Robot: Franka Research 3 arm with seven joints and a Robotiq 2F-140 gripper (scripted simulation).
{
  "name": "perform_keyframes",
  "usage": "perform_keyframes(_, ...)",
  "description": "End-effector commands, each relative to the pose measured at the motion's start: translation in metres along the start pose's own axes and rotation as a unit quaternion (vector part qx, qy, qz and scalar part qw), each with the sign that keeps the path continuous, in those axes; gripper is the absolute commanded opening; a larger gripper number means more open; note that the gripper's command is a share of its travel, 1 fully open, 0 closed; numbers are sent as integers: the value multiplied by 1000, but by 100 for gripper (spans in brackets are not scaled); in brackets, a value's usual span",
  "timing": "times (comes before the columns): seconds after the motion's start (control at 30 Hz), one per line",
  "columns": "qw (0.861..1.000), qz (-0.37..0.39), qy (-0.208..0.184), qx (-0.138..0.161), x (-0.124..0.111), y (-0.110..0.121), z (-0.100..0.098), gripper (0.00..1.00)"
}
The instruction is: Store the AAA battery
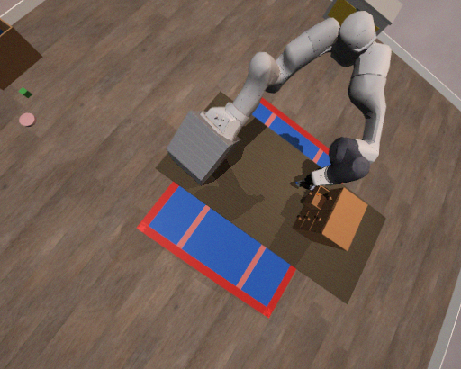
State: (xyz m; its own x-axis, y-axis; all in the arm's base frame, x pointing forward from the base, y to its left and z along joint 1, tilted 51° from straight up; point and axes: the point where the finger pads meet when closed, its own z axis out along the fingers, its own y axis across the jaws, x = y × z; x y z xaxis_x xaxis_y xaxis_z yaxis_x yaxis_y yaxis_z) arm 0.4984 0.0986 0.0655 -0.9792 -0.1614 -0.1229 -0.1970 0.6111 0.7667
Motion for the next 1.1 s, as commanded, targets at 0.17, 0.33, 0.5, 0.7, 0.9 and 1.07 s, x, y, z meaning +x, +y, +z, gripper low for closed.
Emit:
perform_keyframes(0.17, 1000, 5, 1, -2, 1, 1, -2, 3)
perform_keyframes(0.33, 1000, 5, -7, -2, 1, 2, -1, 3)
perform_keyframes(0.5, 1000, 5, -27, -2, 2, 2, -1, 3)
perform_keyframes(0.7, 998, 5, -62, -2, 3, 2, 0, 3)
perform_keyframes(0.9, 993, 5, -114, -1, 6, 2, 2, 3)
perform_keyframes(1.07, 983, 5, -184, -1, 9, 2, 4, 3)
